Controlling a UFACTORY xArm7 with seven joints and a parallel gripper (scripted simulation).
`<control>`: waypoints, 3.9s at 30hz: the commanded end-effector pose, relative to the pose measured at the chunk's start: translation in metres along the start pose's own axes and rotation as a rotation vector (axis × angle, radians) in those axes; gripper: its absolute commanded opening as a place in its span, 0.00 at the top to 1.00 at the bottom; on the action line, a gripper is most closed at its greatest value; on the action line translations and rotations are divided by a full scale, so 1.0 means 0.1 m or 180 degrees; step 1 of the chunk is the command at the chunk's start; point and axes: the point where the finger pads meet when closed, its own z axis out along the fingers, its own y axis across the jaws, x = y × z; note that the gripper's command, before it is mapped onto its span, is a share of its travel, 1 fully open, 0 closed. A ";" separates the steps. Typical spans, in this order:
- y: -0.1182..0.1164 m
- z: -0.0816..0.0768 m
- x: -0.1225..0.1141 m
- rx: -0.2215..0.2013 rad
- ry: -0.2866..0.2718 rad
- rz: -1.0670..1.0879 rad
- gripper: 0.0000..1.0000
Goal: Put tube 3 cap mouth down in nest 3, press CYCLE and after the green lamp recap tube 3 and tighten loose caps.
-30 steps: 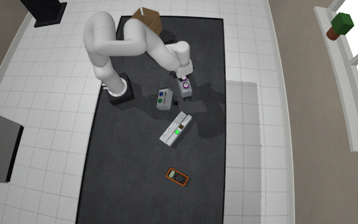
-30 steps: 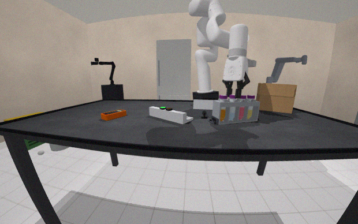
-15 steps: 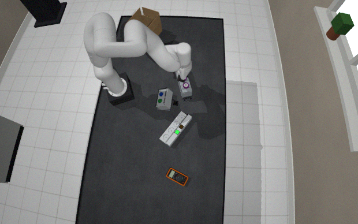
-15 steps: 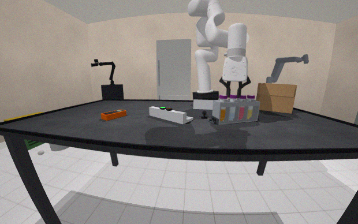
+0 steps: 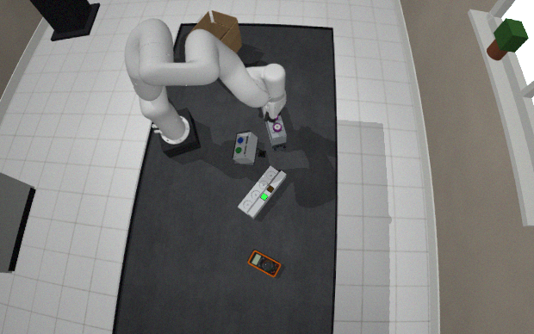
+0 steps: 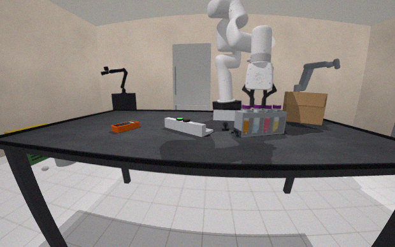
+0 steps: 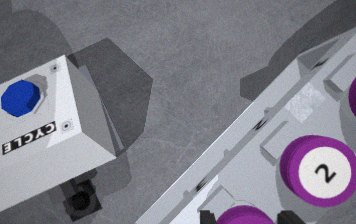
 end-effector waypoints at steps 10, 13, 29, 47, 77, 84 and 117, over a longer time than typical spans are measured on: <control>0.01 -0.01 -0.01 -0.0010 -0.0006 0.1879 1.00; 0.01 -0.01 -0.01 -0.0011 -0.0005 0.2198 1.00; 0.01 0.00 -0.01 -0.0013 -0.0001 0.4585 1.00; 0.01 0.00 -0.01 -0.0013 0.0000 0.4970 0.54; 0.01 0.00 -0.01 -0.0005 -0.0020 0.0042 0.54; 0.01 0.00 -0.01 -0.0008 -0.0009 -0.0031 0.54; 0.01 0.00 -0.01 -0.0011 -0.0005 0.2357 1.00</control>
